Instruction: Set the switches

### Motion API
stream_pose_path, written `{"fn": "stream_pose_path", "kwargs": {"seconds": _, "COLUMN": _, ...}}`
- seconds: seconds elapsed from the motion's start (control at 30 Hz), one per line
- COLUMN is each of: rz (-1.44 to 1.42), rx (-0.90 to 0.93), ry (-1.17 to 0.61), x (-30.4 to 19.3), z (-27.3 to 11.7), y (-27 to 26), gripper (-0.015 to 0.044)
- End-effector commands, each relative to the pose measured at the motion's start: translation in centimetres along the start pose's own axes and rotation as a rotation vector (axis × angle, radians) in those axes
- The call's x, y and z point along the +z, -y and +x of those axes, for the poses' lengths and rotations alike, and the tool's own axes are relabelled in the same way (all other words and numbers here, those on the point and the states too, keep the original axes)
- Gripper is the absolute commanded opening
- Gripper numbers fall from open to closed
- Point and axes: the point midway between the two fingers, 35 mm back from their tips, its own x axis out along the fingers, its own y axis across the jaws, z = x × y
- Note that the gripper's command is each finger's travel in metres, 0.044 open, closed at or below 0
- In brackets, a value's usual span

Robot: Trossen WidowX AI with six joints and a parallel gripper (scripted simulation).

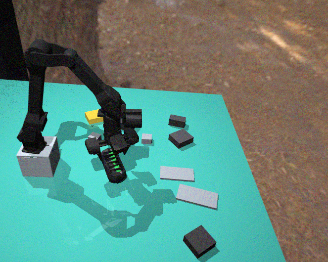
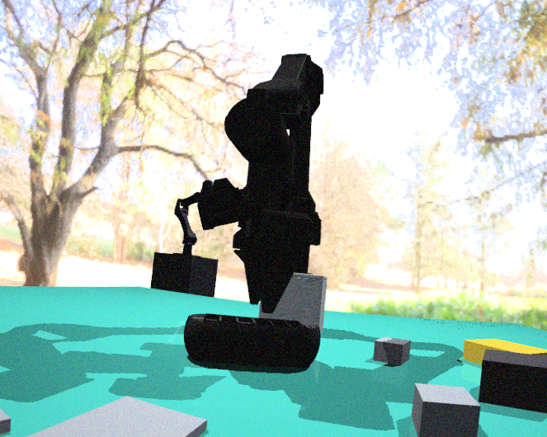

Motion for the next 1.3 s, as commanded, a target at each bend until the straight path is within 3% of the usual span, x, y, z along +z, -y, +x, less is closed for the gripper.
{"fn": "stream_pose_path", "kwargs": {"seconds": 0.0, "rz": -0.005, "rx": 0.000, "ry": 0.003, "x": 0.1, "z": -0.3, "y": 0.0, "gripper": 0.0440}}
{"fn": "stream_pose_path", "kwargs": {"seconds": 0.13, "rz": 0.000, "rx": 0.000, "ry": 0.000, "x": 0.0, "z": -4.7, "y": -0.1, "gripper": 0.0440}}
{"fn": "stream_pose_path", "kwargs": {"seconds": 0.3, "rz": 0.000, "rx": 0.000, "ry": 0.000, "x": -0.1, "z": -5.0, "y": -0.1, "gripper": 0.0440}}
{"fn": "stream_pose_path", "kwargs": {"seconds": 0.87, "rz": 0.000, "rx": 0.000, "ry": 0.000, "x": -0.1, "z": -5.0, "y": -0.1, "gripper": 0.0000}}
{"fn": "stream_pose_path", "kwargs": {"seconds": 1.2, "rz": 0.000, "rx": 0.000, "ry": 0.000, "x": -0.1, "z": -5.0, "y": -0.1, "gripper": 0.0000}}
{"fn": "stream_pose_path", "kwargs": {"seconds": 1.27, "rz": 0.000, "rx": 0.000, "ry": -0.001, "x": -0.1, "z": -5.0, "y": -0.1, "gripper": 0.0053}}
